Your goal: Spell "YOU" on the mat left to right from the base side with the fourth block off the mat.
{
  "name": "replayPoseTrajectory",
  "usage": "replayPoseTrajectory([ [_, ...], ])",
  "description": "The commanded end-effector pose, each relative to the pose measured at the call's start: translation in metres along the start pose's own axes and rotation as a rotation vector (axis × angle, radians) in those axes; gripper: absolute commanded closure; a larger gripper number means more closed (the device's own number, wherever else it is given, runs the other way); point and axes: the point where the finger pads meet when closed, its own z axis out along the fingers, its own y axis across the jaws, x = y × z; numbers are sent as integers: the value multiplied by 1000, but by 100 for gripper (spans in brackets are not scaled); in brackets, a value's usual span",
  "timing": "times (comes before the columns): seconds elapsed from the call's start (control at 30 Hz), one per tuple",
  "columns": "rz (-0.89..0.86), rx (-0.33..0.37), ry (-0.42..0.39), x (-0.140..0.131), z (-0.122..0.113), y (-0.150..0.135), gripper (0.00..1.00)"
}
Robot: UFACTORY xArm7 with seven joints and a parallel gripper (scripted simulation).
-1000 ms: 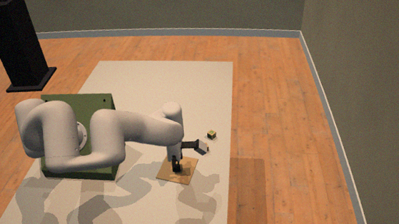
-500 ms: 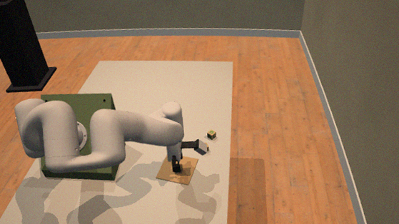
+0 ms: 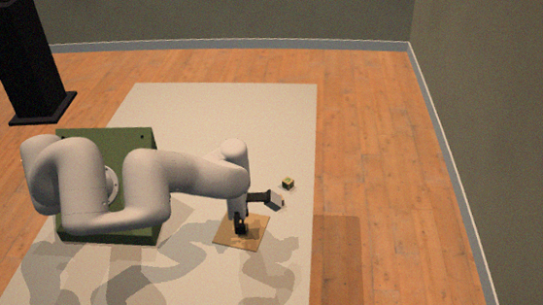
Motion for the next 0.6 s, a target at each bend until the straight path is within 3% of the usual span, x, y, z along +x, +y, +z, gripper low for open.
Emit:
replayPoseTrajectory([
  [0.0,0,2,4,1,-2,-1,31],
  [0.57,0,2,4,1,14,-1,31],
])
